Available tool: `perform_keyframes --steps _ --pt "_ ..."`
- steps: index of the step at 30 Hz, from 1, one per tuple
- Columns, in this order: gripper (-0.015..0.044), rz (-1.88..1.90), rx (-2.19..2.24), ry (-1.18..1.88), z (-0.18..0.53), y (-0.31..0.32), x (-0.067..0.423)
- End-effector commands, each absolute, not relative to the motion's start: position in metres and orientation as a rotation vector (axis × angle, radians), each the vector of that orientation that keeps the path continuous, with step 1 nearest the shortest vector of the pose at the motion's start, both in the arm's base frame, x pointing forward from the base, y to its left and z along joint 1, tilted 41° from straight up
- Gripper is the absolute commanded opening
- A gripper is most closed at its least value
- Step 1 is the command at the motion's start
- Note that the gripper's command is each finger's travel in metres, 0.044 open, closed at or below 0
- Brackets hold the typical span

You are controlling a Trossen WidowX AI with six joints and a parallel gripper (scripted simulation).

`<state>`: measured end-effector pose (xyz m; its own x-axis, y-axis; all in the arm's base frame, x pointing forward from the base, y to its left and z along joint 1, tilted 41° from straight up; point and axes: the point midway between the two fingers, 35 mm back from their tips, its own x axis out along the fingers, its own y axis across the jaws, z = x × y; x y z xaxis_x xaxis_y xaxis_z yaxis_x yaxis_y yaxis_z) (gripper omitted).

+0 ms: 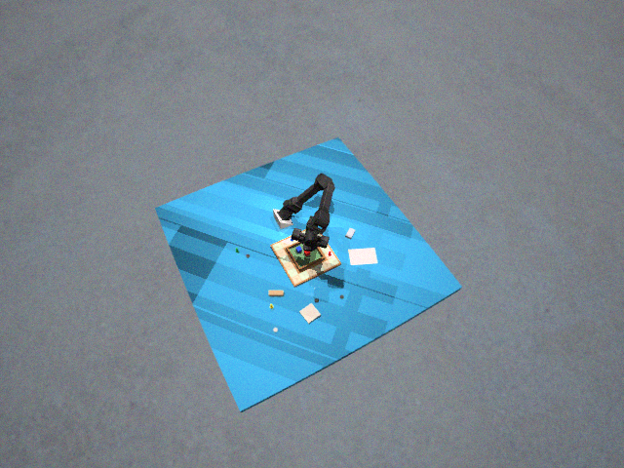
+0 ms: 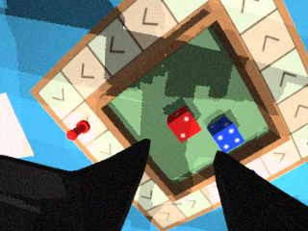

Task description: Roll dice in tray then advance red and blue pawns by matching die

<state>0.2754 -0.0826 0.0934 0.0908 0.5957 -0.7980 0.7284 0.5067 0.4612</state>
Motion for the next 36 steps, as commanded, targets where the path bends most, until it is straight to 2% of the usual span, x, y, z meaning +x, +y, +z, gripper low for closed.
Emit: perform_keyframes --steps 1,7,36 --pt "0.0200 0.406 0.647 1.429 0.128 -0.037 0.314" --pt "0.0200 0.732 0.305 1.262 0.151 0.000 0.332" --pt "0.0200 0.736 0.302 1.259 0.123 0.021 0.340"
